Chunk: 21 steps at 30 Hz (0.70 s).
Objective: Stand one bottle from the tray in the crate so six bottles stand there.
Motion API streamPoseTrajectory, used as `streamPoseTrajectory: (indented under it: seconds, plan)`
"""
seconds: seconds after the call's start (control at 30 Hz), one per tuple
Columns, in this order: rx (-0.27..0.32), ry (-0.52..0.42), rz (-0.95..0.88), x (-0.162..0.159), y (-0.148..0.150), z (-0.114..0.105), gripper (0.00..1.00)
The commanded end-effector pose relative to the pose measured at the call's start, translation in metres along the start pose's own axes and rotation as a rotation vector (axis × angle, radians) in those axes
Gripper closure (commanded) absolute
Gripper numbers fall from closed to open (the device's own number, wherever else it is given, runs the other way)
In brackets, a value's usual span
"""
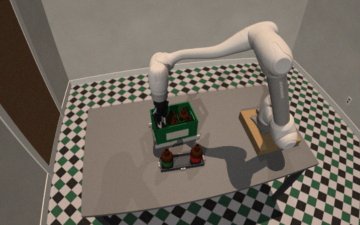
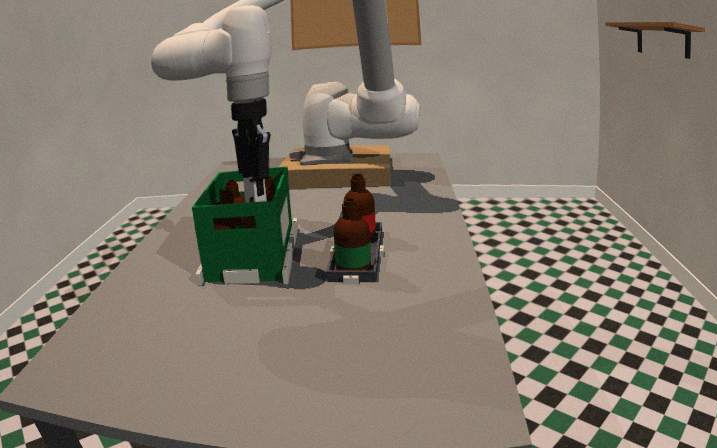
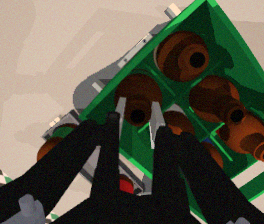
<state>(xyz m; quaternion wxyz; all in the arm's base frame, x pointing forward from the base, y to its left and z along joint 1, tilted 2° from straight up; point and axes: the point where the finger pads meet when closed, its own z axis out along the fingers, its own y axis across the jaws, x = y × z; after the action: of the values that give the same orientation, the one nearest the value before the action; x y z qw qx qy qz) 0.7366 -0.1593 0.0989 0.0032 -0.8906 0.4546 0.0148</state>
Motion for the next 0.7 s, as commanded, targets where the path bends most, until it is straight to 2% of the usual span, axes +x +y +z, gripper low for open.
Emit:
streamPoseTrajectory:
  seconds: [0.0, 0.67]
  plan:
    - [0.000, 0.000, 0.000, 0.0000, 0.0000, 0.0009, 1.00]
    - [0.000, 0.000, 0.000, 0.0000, 0.0000, 0.0055, 1.00]
